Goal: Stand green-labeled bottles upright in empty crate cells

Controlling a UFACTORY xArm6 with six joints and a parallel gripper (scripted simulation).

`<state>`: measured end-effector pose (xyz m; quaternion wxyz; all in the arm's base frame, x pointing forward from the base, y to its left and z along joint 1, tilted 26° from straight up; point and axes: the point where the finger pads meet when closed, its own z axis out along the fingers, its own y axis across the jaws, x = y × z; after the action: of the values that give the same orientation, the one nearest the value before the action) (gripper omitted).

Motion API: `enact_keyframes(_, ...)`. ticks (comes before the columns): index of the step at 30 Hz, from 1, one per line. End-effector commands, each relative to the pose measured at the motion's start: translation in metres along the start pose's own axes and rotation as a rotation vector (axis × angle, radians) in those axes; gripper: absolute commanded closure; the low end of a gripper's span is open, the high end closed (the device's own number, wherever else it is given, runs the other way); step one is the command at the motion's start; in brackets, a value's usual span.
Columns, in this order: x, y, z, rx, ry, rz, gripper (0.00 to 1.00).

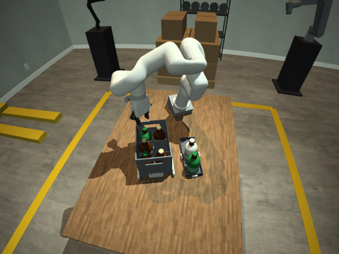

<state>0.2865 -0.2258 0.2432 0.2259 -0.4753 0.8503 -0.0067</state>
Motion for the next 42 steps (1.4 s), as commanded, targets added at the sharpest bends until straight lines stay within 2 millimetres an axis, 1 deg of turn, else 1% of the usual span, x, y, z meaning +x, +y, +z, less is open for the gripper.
enact_keyframes(1, 0.0, -0.0006, -0.0042, 0.002, 0.001, -0.001, 0.35)
enact_keyframes(9, 0.0, -0.0006, -0.0049, 0.002, 0.001, -0.001, 0.35)
enact_keyframes(10, 0.0, -0.0006, -0.0049, 0.002, 0.001, -0.001, 1.0)
enact_keyframes(42, 0.0, -0.0006, -0.0049, 0.002, 0.001, -0.001, 1.0)
